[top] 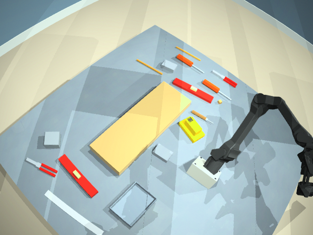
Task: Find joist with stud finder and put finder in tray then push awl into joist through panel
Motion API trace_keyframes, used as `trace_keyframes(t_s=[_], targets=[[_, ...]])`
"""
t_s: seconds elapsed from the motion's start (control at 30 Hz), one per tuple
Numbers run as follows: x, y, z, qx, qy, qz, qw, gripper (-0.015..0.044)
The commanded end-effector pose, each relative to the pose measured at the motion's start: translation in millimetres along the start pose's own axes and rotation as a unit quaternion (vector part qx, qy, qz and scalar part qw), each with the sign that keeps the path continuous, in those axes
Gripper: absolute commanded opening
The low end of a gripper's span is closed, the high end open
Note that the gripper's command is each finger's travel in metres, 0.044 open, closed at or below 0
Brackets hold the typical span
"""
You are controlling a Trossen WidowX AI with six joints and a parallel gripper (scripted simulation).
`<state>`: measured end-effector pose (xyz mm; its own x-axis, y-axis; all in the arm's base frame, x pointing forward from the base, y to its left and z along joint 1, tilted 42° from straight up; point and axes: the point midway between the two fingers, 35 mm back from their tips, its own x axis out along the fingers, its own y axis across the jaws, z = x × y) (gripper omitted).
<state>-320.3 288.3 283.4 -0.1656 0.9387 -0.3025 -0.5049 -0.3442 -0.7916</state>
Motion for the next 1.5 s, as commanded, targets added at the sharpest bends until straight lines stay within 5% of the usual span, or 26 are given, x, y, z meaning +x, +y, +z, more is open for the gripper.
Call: trace_keyframes(t_s=[0.0,0.27,0.73,1.1,1.47], targets=[[1,-1,-1,0.001,0.001,0.000,1.000,0.0426],[33,-36,-62,0.055,0.079,-0.020,0.995,0.0440],[40,-132,-283,0.189,0.345,-0.142,0.908,0.0440],[-54,-160,-441,0.306,0.532,-0.248,0.750,0.0440],[-206,-124,-536,0.415,0.673,-0.354,0.500,0.0440]])
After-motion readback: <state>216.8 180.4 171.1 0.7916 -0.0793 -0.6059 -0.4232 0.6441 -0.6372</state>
